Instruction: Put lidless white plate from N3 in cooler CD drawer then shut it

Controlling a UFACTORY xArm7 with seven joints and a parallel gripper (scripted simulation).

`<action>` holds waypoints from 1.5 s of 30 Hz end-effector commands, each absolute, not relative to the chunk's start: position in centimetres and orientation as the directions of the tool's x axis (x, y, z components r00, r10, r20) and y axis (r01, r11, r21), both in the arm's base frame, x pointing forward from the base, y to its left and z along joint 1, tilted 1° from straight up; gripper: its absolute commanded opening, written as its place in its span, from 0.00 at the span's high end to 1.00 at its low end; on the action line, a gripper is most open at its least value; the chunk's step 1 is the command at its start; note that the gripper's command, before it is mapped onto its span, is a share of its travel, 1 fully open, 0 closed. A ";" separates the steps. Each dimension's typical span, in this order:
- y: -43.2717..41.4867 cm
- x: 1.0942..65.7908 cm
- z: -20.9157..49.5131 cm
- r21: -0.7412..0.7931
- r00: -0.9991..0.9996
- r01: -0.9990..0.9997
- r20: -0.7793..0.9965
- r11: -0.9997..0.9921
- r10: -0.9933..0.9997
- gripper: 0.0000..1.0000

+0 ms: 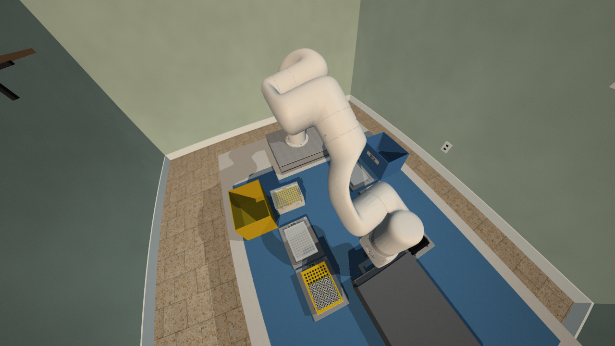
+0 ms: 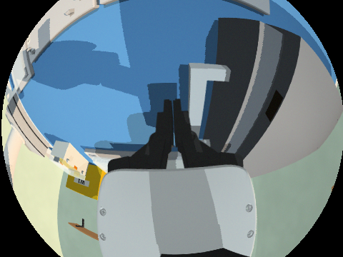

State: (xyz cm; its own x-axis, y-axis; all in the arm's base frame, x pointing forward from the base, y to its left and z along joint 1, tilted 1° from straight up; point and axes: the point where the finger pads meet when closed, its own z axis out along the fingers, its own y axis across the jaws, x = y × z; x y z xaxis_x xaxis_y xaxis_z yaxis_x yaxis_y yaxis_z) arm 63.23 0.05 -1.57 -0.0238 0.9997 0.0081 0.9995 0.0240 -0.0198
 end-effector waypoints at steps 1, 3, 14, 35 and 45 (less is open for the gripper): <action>0.1 64.0 -1.0 0.005 -0.023 1.000 0.010 0.023 1.000 1.00; 0.1 63.7 -1.0 0.005 -0.023 1.000 0.010 0.023 1.000 1.00; 0.0 62.2 -1.1 0.005 -0.023 1.000 0.010 0.023 1.000 1.00; -0.1 59.0 -1.1 0.005 -0.023 1.000 0.010 0.023 1.000 1.00; -0.1 57.9 -1.1 0.005 -0.023 1.000 0.010 0.023 1.000 1.00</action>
State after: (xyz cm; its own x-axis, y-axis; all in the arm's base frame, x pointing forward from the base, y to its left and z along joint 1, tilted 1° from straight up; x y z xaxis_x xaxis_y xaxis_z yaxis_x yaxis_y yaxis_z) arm 57.93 -0.08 -1.32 -0.0227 0.9997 0.0098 0.9997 0.0227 -0.0012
